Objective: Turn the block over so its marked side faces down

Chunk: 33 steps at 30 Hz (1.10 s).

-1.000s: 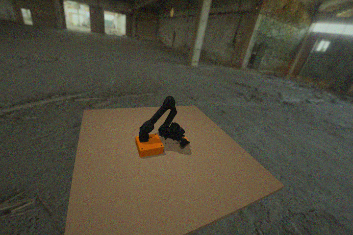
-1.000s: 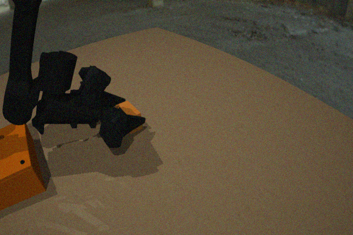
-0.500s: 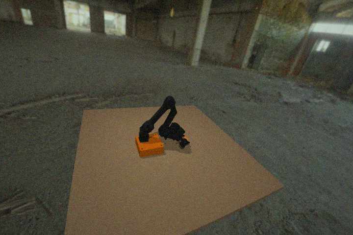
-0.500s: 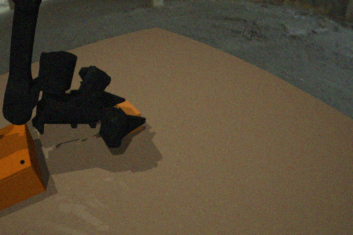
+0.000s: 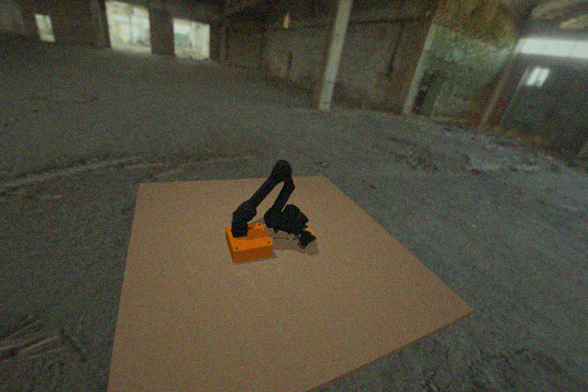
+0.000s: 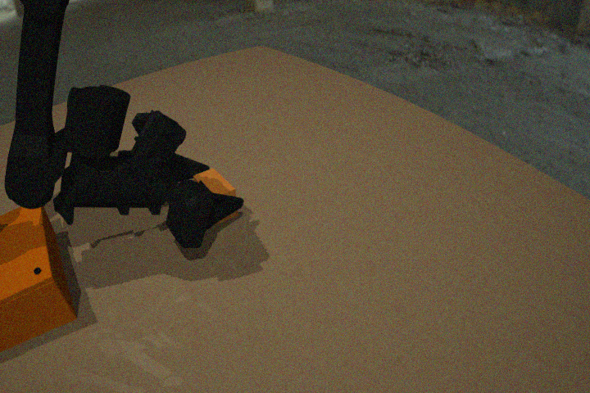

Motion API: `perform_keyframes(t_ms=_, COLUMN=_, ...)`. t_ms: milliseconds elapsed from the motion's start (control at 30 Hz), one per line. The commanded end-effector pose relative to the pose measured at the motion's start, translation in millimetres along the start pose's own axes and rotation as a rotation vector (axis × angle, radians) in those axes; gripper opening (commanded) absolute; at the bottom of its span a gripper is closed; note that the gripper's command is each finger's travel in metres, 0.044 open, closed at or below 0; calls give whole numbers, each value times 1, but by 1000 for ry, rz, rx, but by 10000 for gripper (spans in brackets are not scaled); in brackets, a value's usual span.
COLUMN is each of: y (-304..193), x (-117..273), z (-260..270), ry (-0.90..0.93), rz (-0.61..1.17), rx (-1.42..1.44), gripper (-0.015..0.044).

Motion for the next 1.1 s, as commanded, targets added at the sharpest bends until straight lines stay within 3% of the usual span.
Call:
perform_keyframes(t_ms=0, y=4, x=-6, z=-1, ry=2, rz=38, rx=-3, gripper=440)
perform_keyframes(t_ms=267, y=42, x=-16, z=-7, ry=6, rz=301, rx=-5, gripper=440)
perform_keyframes(t_ms=567, y=96, x=27, z=-4, ry=20, rz=552, rx=1, gripper=440)
perform_keyframes(t_ms=1067, y=100, x=34, z=-4, ry=24, rz=590, rx=0, gripper=440)
Point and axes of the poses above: the point midway between the two fingers, 35 mm back from their tips, its own x axis back along the fingers, its own z axis across the jaws, y = z × x, the point moved 7 cm from there along x, back along the fingers, and after that the axes turned 2 degrees about x, right-handed, at the moved point
